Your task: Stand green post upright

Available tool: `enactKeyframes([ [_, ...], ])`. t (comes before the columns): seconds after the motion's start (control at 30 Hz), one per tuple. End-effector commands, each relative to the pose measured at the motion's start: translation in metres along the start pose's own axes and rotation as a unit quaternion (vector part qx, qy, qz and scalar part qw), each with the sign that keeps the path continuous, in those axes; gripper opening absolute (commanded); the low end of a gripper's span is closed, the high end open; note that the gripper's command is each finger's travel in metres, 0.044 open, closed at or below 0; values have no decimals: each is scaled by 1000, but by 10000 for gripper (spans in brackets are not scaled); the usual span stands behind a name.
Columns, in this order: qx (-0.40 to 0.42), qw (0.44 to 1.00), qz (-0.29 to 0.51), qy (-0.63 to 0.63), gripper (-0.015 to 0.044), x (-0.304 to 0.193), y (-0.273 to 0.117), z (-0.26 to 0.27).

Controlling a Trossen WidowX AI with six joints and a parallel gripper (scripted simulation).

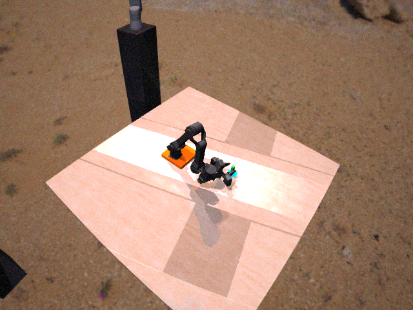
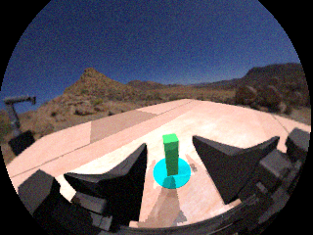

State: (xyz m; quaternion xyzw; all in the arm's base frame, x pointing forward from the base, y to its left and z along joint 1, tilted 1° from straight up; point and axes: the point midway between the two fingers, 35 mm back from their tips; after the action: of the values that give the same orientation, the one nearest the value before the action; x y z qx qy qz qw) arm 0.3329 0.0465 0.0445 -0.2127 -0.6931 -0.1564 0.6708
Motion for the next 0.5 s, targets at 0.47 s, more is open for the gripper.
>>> enactKeyframes([
  [0.47,-1,1000,1,2,400,53,-3,-8],
])
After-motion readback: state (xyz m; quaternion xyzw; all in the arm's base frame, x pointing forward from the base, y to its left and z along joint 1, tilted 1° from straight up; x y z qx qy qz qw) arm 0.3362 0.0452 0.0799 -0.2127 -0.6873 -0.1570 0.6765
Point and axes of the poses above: the point midway between the two fingers, 35 mm back from their tips, its own y axis out along the fingers, its own z axis across the jaws, x = y × z, and after that the axes turned 2 degrees about -y, right-handed
